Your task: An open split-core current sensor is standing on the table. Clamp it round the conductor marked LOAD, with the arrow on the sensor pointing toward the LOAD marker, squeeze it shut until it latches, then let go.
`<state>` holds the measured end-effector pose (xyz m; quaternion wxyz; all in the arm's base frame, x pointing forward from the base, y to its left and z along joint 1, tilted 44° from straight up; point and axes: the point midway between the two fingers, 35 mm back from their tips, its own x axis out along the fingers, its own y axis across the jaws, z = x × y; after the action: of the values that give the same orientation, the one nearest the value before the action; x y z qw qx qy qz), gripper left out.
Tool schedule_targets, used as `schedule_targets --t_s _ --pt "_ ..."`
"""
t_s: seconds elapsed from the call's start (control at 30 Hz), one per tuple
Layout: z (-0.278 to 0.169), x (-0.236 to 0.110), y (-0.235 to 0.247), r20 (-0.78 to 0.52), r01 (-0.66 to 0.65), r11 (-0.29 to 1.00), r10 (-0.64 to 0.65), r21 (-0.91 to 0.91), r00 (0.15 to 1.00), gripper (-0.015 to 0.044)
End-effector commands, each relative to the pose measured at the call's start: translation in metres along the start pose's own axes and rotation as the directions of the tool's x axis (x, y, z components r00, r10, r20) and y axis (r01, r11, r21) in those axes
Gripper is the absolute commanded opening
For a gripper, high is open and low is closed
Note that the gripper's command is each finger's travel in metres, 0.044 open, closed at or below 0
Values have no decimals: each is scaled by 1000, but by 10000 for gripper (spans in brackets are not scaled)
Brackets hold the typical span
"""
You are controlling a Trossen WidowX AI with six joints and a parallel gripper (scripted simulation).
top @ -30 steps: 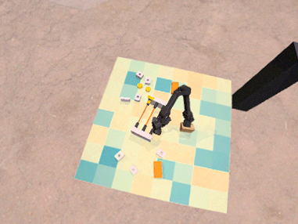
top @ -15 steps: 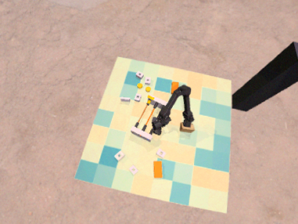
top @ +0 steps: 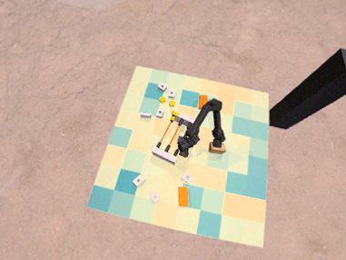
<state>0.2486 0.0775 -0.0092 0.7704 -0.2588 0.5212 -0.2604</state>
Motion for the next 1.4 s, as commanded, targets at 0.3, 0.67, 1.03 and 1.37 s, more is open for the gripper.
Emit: schedule_targets --t_s 0.3,0.67,1.03,1.37 --pt "-56 -14 6 -4 2 1000 -2 -11 1000 0" --pt "-58 -9 6 -4 2 1000 -2 -11 1000 0" --pt "-55 -13 7 -1 -1 1000 1 -9 1000 289" --pt "-58 -66 7 -6 0 1000 0 -12 1000 289"
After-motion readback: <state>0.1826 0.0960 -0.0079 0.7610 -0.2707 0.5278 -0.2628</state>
